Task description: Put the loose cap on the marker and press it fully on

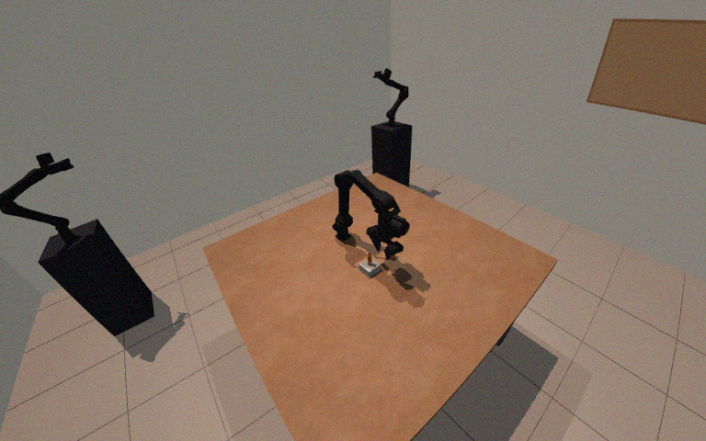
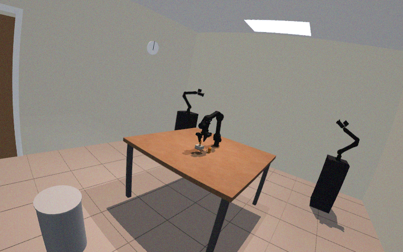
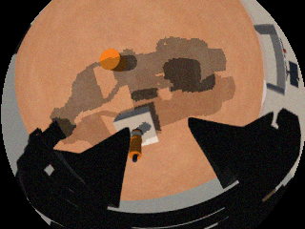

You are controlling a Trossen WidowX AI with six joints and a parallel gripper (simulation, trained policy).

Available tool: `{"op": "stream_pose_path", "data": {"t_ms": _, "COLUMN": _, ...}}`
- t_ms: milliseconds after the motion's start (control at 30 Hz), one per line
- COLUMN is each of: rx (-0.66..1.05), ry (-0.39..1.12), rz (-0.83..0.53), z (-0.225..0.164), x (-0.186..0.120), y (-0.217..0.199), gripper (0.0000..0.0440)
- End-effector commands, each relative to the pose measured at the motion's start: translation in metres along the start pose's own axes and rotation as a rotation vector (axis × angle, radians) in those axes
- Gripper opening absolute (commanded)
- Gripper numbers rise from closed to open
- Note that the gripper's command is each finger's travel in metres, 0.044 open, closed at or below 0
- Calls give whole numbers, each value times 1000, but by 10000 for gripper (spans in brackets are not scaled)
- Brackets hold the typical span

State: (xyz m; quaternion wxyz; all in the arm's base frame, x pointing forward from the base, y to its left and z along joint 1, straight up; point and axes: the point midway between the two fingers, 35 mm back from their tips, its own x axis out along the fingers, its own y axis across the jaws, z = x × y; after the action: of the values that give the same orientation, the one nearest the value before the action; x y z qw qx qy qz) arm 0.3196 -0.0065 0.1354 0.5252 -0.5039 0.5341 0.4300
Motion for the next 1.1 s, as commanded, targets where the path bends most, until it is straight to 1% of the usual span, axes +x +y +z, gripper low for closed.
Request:
{"op": "stream_pose_path", "data": {"t_ms": 0, "rx": -10, "ry": -25, "rz": 23, "z": 14, "x": 2, "y": 2, "gripper": 325}}
{"op": "stream_pose_path", "data": {"t_ms": 533, "rx": -85, "ry": -90, "rz": 97, "z": 58, "x": 8, "y": 15, "gripper": 321}}
{"op": "stream_pose_path", "data": {"t_ms": 1067, "rx": -188, "ry": -89, "rz": 184, "z": 81, "x": 24, "y": 35, "gripper": 304}}
